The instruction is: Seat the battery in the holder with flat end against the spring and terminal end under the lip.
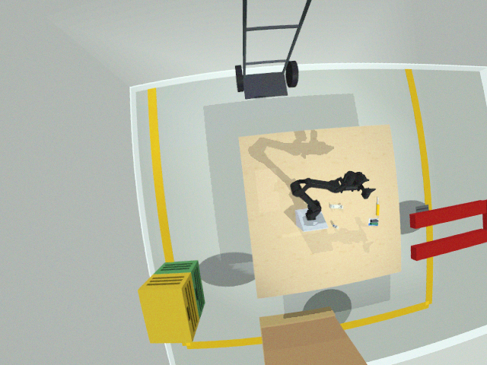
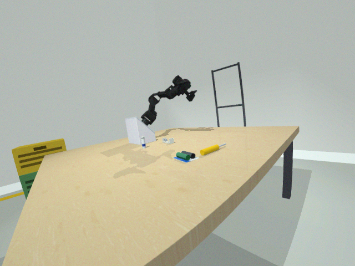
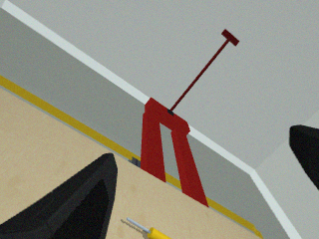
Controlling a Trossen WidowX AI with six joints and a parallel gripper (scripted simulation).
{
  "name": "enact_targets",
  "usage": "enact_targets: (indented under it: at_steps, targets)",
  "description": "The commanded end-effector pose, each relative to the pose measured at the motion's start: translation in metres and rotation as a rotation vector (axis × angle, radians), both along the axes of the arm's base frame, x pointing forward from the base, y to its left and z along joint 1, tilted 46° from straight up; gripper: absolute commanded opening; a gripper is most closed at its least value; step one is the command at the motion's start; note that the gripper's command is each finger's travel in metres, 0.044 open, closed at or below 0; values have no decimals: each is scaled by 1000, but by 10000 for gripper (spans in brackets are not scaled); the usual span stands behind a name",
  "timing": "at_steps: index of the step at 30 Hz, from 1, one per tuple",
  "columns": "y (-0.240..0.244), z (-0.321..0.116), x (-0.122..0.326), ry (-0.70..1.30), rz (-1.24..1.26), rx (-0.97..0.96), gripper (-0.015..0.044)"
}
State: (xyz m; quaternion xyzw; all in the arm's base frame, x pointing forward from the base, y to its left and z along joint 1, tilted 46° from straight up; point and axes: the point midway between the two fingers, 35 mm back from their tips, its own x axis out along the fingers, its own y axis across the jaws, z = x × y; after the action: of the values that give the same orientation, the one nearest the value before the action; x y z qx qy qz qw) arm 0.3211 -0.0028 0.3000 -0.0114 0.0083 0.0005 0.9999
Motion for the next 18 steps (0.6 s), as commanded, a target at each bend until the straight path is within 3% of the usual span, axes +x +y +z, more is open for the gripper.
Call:
enact_targets:
  at_steps: [1, 8, 15, 18]
  targets:
    - [-1, -2, 2, 11, -1, -7, 374]
    - [-42, -91, 42, 440, 13, -209, 190]
    - [-95, -192, 42, 872, 140, -270, 6]
    - [-116, -231, 30, 1027, 229, -240, 0]
